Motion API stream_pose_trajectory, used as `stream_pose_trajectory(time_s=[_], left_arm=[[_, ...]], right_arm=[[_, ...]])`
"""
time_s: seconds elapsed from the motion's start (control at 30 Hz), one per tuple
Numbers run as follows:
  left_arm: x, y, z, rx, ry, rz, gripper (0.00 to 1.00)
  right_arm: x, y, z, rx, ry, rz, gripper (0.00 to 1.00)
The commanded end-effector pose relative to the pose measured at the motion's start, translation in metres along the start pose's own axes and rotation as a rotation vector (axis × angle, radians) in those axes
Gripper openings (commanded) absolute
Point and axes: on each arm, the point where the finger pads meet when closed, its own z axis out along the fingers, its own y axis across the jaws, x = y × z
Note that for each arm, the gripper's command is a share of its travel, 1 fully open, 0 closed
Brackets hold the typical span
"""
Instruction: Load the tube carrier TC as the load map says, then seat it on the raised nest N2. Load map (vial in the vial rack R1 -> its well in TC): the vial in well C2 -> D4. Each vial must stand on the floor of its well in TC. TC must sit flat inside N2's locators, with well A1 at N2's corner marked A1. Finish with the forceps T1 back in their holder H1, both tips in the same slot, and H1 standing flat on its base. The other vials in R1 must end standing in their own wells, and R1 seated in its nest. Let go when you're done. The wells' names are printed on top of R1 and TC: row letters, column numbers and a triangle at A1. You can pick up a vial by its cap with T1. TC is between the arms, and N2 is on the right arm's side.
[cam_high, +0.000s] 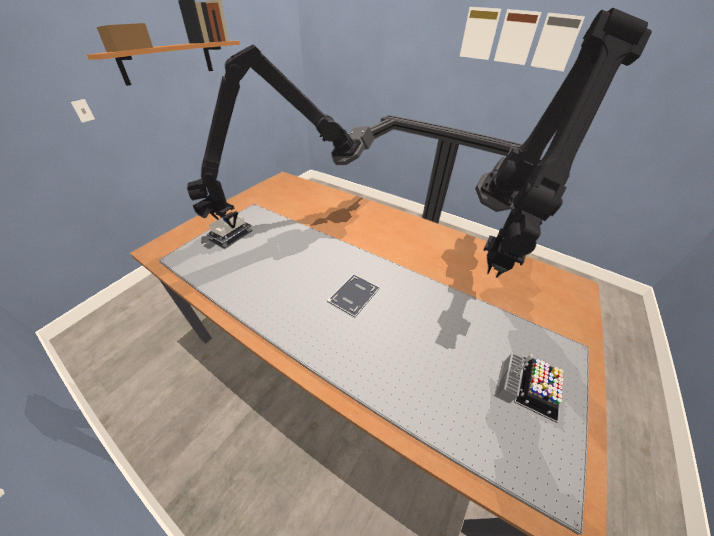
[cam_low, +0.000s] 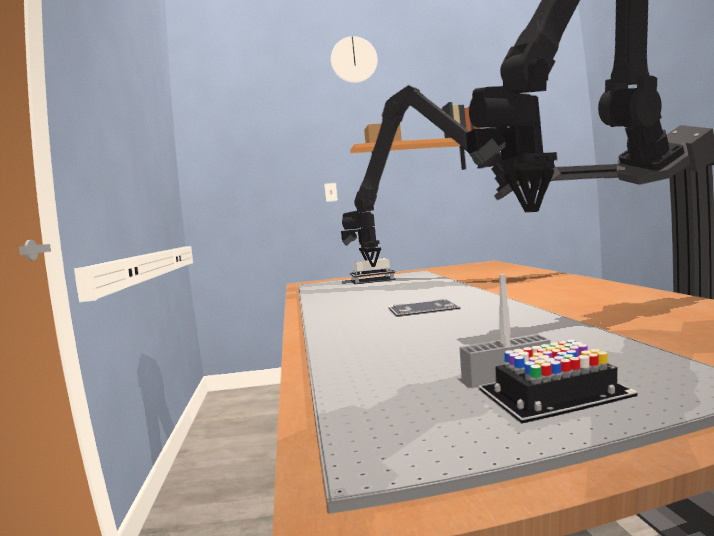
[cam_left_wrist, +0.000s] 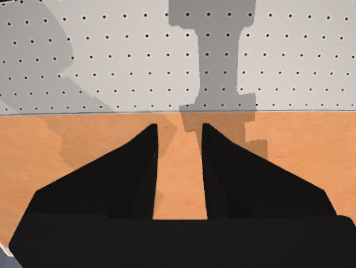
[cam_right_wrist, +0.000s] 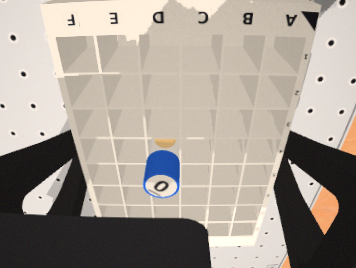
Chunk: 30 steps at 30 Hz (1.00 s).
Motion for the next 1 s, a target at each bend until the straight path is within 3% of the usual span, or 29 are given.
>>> stream_pose_trajectory(time_s=[0.0,0.97], left_arm=[[-0.0098,0.0041,-0.0034,-0.006,-0.017,-0.016,0.24],[-0.0098,0.0041,-0.0034,-0.006,-0.017,-0.016,0.24]], right_arm=[[-0.0189,-0.0089,-0.0054,0.025,-0.034,0.009,0.0],[-0.0196,-0.0096,0.0014,0.025,-0.034,0.009,0.0]])
